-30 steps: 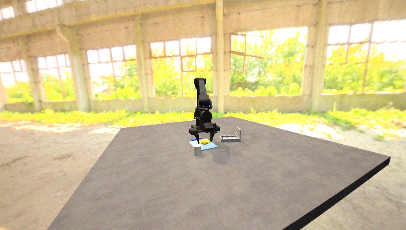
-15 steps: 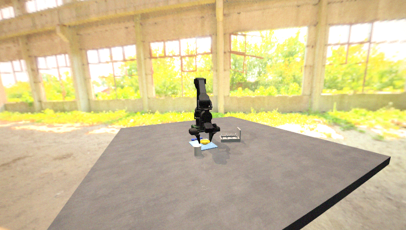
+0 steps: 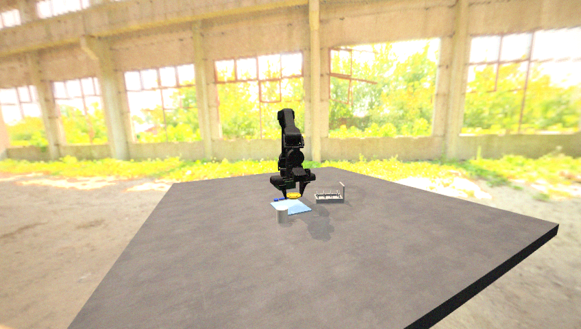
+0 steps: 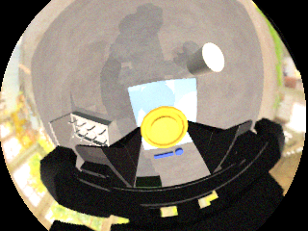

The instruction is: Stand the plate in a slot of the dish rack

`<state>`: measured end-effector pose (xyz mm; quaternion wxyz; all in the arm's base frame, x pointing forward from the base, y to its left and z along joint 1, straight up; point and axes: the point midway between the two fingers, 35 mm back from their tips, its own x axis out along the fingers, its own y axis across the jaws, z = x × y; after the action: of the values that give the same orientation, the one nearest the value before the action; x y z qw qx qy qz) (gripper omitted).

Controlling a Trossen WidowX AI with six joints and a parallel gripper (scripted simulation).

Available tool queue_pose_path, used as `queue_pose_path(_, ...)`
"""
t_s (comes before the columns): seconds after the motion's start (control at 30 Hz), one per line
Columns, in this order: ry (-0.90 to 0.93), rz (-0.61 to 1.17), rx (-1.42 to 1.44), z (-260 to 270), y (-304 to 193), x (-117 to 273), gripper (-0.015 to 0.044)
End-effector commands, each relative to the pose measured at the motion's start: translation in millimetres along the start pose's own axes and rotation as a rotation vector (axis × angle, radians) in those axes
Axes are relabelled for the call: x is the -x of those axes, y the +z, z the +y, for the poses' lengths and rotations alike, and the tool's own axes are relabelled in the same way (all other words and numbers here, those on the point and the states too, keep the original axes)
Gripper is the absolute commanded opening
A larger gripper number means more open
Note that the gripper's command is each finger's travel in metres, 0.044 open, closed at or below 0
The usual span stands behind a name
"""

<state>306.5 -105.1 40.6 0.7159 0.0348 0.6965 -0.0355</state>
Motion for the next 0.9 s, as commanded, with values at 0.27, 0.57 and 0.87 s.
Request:
queue_pose_path(0.27,-0.003,-0.002,-0.001,-1.8,7.4,56.9,0.0000)
queue_pose_path(0.57,-0.003,-0.002,-0.001,-2.0,9.5,93.1,0.0000)
queue_pose_path(0.87,-0.003,-0.002,-0.001,-1.7,9.9,124.7,0.0000)
